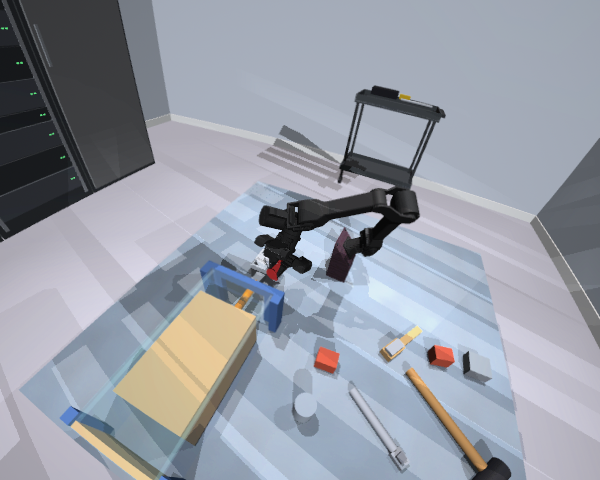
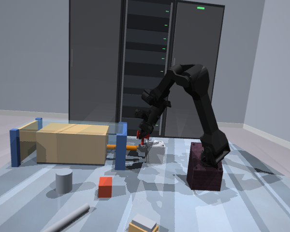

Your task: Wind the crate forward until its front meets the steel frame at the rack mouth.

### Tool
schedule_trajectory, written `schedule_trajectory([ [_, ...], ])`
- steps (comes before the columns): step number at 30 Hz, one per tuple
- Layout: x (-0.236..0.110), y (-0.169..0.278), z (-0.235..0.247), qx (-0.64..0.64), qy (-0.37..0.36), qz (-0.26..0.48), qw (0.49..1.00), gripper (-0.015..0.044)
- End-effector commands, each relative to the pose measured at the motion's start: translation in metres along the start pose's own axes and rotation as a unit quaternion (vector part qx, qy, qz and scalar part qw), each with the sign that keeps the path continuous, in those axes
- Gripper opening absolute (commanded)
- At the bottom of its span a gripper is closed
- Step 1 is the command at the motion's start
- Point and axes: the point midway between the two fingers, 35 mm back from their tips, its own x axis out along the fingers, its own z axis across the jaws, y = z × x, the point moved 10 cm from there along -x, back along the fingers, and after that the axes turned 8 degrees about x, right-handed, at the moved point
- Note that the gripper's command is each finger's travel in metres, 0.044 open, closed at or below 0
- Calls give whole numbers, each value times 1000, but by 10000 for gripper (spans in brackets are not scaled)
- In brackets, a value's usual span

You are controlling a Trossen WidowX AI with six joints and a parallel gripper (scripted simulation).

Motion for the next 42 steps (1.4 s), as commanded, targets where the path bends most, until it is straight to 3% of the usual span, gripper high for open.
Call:
schedule_trajectory([
  [1, -3, 11, 4, 11, -3, 8, 1000, 0],
  [42, -23, 53, 6, 12, -3, 9, 1000, 0],
])
